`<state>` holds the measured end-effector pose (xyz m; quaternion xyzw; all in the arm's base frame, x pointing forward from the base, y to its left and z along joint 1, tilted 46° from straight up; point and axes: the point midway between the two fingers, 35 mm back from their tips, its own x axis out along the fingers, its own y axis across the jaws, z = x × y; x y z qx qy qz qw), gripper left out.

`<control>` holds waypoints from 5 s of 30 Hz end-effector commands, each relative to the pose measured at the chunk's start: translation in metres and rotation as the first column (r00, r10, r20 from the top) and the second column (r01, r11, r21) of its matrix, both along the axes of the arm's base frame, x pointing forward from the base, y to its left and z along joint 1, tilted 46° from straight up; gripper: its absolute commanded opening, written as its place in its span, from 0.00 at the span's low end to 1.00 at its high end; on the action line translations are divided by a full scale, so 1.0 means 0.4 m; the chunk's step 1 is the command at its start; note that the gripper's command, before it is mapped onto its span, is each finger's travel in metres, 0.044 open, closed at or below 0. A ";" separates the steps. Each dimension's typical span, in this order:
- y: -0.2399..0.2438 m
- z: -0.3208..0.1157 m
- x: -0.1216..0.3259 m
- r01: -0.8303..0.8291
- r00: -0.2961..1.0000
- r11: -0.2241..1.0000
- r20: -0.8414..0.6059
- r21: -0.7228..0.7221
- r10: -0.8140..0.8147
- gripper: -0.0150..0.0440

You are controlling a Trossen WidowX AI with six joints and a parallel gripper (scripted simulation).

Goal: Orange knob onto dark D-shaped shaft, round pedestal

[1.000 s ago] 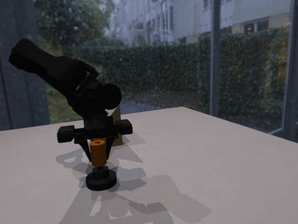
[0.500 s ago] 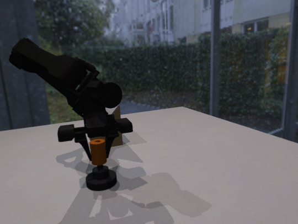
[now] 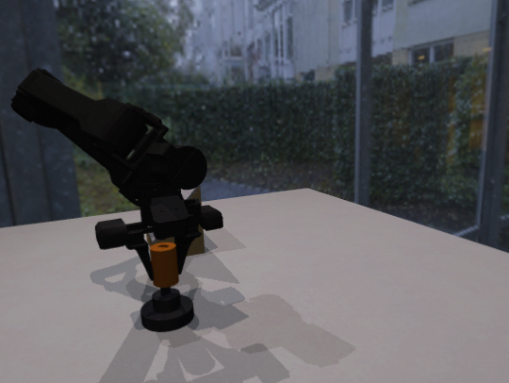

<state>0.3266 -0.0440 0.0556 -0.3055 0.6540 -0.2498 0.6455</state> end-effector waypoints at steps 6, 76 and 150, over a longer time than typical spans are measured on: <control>0.002 0.004 0.005 -0.009 1.000 1.000 -0.004 0.002 0.009 0.25; -0.005 0.004 0.020 -0.153 0.976 0.988 -0.154 0.009 0.152 0.25; 0.001 0.004 0.007 -0.291 0.910 0.956 -0.298 0.038 0.289 0.25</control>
